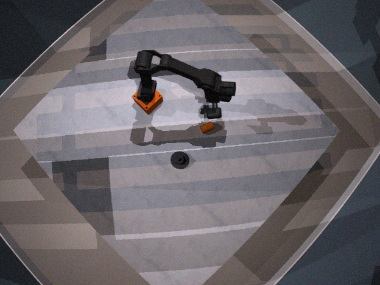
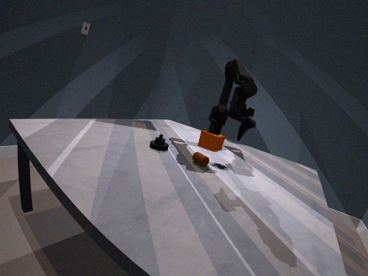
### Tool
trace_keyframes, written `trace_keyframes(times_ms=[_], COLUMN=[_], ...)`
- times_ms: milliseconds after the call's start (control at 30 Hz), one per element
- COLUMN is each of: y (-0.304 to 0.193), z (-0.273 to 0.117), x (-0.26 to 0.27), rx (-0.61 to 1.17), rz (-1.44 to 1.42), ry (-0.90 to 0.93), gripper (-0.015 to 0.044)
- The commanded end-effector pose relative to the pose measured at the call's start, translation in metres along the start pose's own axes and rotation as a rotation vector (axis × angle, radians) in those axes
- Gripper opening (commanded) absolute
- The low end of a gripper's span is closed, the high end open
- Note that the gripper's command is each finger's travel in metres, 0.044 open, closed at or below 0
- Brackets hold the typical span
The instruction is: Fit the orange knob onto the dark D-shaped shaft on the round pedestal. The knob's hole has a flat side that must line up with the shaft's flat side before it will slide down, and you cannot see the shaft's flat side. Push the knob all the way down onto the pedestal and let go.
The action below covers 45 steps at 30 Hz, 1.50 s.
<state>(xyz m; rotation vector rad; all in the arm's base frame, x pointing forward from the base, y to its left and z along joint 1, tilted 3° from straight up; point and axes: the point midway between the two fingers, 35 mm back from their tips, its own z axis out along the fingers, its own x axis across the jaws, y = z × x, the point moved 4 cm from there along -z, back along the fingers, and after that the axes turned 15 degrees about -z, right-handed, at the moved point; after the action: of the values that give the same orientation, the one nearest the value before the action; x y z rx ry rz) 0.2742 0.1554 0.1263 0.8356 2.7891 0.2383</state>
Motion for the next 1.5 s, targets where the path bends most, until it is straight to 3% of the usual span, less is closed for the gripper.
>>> trace_keyframes(times_ms=[0, 133, 433, 600, 1467], y=[-0.021, -0.034, -0.034, -0.039, -0.044], z=[0.044, 0.06, 0.06, 0.084, 0.118], x=[-0.051, -0.071, -0.071, -0.066, -0.059], rx=[0.121, 0.138, 0.138, 0.138, 0.138], rz=[-0.273, -0.378, -0.378, -0.378, -0.378], ry=[0.153, 0.225, 0.225, 0.226, 0.226], gripper=[0.044, 0.044, 0.044, 0.044, 0.044])
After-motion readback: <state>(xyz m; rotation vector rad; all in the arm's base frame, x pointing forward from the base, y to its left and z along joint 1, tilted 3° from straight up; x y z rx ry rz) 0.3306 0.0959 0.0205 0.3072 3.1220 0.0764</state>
